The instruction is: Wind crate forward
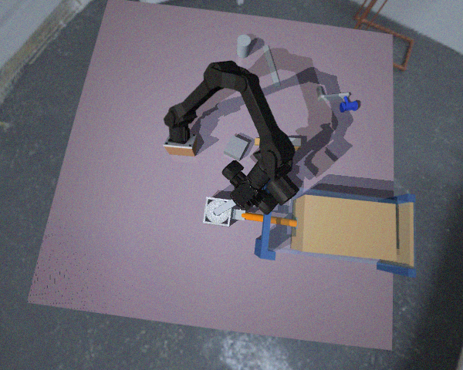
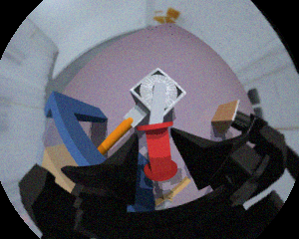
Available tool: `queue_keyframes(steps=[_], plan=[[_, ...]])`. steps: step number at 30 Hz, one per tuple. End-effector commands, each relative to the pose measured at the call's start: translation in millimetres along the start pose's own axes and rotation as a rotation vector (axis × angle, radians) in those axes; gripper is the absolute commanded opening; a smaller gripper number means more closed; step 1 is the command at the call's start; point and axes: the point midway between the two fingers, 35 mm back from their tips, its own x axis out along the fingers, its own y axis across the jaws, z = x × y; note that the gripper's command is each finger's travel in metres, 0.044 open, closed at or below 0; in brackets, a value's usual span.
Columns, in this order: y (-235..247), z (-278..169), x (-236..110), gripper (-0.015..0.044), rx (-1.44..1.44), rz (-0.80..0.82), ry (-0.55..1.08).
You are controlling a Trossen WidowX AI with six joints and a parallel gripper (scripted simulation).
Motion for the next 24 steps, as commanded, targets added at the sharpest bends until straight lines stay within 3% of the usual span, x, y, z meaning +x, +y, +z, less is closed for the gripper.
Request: queue_keyframes(steps=[1,5,8,24], plan=[[-0.1,0.1,-0.3,0.0125,0.0,-0.001,0.0],[-0.1,0.1,-0.3,0.002,0.0,-0.001,0.0],[-0.1,0.1,-0.3,0.0,0.0,-0.001,0.0],[-2.7,-1.9,2.4,0.0,0.006,0.002,0.005]])
